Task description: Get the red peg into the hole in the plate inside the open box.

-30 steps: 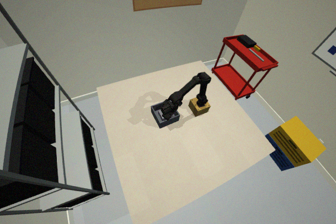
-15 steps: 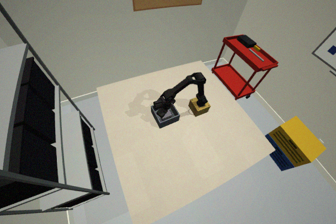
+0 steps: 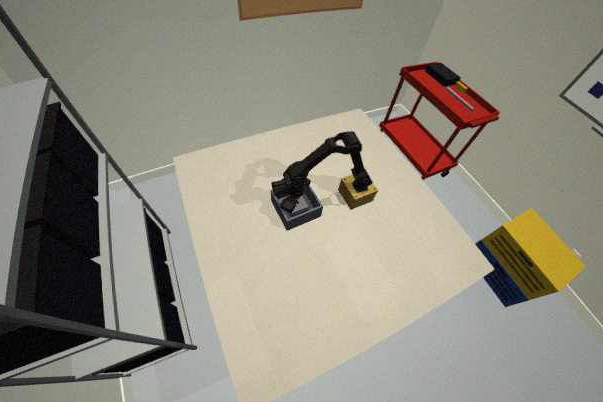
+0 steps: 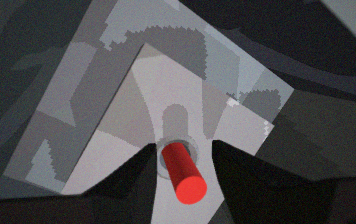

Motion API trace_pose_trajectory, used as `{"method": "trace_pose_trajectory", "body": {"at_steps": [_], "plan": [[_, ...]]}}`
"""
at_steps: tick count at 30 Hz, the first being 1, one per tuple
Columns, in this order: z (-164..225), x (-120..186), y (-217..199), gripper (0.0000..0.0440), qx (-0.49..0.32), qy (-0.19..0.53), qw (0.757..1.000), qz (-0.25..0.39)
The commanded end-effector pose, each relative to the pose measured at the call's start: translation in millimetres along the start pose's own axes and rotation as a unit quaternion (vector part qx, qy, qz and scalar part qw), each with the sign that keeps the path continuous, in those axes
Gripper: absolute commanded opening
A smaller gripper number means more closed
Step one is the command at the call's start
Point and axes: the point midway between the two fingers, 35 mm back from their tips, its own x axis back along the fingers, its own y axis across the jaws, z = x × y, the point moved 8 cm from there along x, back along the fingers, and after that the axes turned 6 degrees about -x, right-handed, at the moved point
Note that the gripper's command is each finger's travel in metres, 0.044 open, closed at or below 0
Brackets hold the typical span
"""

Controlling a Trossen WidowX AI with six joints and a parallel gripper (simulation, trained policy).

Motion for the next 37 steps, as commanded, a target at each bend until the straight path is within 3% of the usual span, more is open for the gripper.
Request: {"method": "trace_pose_trajectory", "body": {"at_steps": [1, 12, 22, 37], "plan": [[-8.4, 4.3, 4.7, 0.0185, 0.005, 0.001, 1.000, -0.011], [-38.4, 18.7, 27.0, 0.0440, -0.004, 0.028, 0.999, -0.042], [-58.3, 38.2, 56.7, 0.0440, 0.002, 0.023, 0.993, -0.112], [-58.6, 38.5, 57.3, 0.0440, 0.002, 0.023, 0.993, -0.113]]}}
